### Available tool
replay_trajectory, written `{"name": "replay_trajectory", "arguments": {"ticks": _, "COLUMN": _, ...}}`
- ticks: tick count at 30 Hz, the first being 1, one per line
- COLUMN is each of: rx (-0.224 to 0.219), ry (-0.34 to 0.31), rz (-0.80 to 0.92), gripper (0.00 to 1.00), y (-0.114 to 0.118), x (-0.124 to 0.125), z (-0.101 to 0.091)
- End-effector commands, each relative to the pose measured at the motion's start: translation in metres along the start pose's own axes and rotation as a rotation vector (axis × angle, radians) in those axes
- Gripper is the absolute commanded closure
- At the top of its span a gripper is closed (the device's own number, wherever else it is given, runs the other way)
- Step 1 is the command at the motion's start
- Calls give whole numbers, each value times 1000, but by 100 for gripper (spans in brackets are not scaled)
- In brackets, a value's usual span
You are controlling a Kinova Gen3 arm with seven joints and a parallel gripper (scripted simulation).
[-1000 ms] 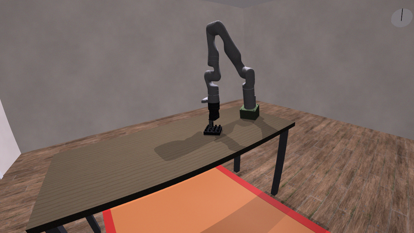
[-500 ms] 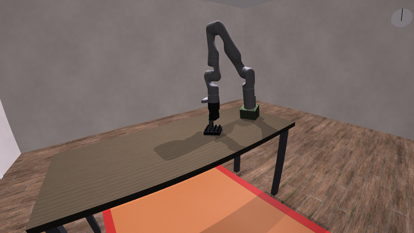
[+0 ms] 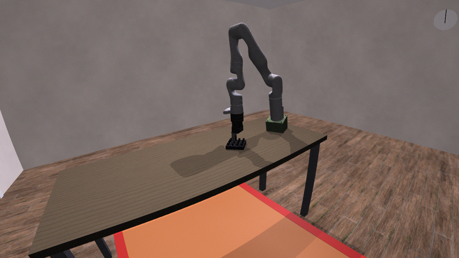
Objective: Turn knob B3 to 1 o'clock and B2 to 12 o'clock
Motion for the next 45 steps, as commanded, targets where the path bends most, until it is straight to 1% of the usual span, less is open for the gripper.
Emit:
{"name": "replay_trajectory", "arguments": {"ticks": 1, "rx": 1, "ry": 1, "rz": 1, "gripper": 70, "y": 0, "x": 0, "z": 0}}
{"name": "replay_trajectory", "arguments": {"ticks": 19, "rx": 1, "ry": 1, "rz": 92, "gripper": 70, "y": 0, "x": 0, "z": 0}}
{"name": "replay_trajectory", "arguments": {"ticks": 34, "rx": 1, "ry": 1, "rz": 332, "gripper": 70, "y": 0, "x": 0, "z": 0}}
{"name": "replay_trajectory", "arguments": {"ticks": 36, "rx": 1, "ry": 1, "rz": 332, "gripper": 70, "y": 0, "x": 0, "z": 0}}
{"name": "replay_trajectory", "arguments": {"ticks": 45, "rx": 1, "ry": 0, "rz": 514, "gripper": 70, "y": 0, "x": 0, "z": 0}}
Point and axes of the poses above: the point where the finger pads meet when closed, its own z axis out along the fingers, its own y axis across the jaws, x = y × z, the point moved 6 cm from there along -z, back along the fingers, and after that the axes turned 7 degrees about -z, right-handed, at the moved point
